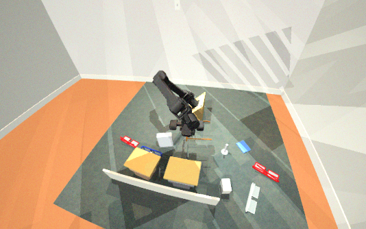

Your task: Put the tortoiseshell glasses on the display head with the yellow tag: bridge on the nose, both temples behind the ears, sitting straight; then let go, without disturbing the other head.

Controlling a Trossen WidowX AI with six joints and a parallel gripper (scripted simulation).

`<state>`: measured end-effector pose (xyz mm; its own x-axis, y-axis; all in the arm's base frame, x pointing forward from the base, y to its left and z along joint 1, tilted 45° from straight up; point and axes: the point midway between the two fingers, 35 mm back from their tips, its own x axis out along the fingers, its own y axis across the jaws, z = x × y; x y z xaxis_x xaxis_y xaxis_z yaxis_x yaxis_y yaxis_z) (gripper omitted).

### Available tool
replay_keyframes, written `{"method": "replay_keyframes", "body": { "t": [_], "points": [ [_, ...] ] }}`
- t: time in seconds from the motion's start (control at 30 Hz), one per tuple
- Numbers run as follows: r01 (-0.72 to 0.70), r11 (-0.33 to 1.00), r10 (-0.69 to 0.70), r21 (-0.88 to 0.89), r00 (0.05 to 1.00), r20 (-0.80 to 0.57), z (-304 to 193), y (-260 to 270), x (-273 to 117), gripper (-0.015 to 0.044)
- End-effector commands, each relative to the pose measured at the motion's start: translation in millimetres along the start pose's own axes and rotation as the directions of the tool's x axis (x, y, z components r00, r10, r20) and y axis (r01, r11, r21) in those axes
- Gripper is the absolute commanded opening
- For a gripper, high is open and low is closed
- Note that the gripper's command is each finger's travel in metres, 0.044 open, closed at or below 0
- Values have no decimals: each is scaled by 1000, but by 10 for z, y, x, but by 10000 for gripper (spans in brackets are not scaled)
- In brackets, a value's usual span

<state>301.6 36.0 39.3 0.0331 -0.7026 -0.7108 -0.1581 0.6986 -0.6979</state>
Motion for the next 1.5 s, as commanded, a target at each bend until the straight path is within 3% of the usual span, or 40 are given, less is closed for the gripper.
{"method": "replay_keyframes", "body": {
  "t": [0.0,0.3,0.6,1.03,1.4,1.47],
  "points": [
    [-4,992,4,129,1000,-1,-44,-5,-12,0],
    [-3,909,4,418,1000,-1,-101,5,-22,0],
    [-2,743,5,669,1000,-2,-159,14,-31,0],
    [1,391,5,920,1000,-3,-242,26,-42,0],
    [4,33,5,999,1000,-4,-314,36,-49,0],
    [3,16,5,1000,1000,-3,-310,36,-43,0]
  ]
}}
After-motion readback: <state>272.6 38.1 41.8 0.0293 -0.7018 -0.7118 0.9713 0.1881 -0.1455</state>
